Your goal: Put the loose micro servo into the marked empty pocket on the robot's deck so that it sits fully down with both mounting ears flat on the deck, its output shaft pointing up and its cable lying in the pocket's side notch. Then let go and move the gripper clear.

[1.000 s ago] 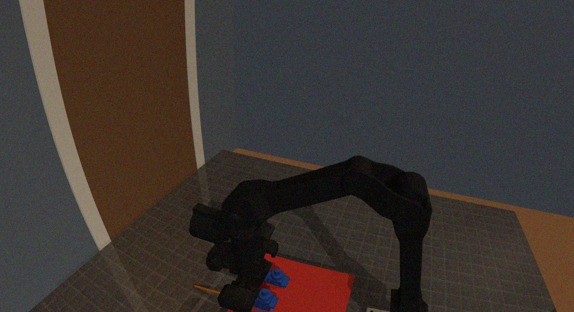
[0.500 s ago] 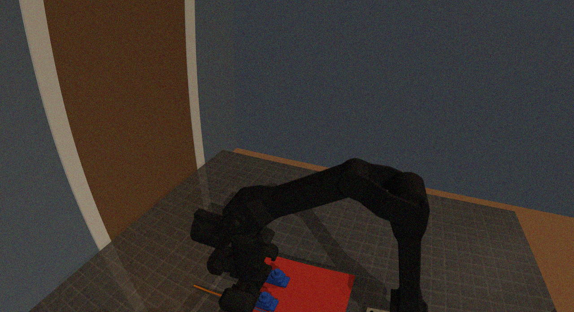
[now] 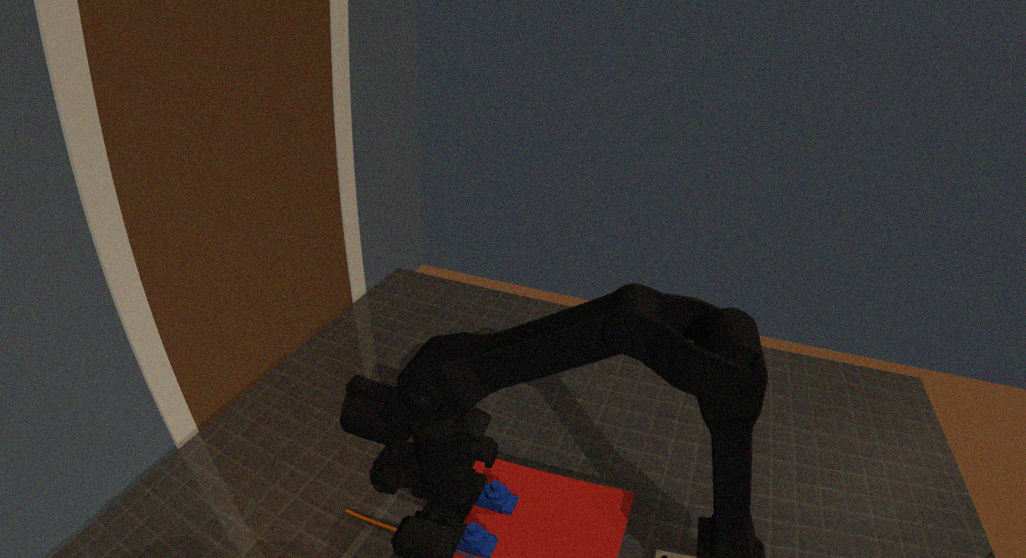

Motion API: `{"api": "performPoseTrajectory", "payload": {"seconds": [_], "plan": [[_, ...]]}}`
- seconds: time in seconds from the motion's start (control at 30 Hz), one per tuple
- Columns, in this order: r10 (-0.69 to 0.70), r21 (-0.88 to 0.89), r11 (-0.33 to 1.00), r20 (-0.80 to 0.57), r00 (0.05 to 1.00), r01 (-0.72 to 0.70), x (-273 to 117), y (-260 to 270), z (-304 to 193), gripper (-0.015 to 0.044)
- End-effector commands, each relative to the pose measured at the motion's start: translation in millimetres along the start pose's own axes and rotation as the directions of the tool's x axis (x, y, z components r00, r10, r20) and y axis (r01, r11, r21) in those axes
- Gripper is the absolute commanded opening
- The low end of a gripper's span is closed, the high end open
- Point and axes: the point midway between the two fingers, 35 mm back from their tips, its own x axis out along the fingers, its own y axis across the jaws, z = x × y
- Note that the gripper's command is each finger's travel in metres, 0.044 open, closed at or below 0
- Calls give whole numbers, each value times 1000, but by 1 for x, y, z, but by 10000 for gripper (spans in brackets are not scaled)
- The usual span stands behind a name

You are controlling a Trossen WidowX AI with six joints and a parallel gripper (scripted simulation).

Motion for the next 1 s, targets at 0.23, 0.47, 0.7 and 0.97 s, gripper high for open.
{"api": "performPoseTrajectory", "payload": {"seconds": [0.23,0.47,0.7,0.97], "plan": [[0,-1,1000,12,1000,0,-31,1,-2,214],[-1,0,1000,4,1000,1,-73,6,-61,398],[-2,1,1000,-2,1000,2,-96,9,-107,440],[0,1,1000,6,1000,0,-118,9,-106,440]]}}
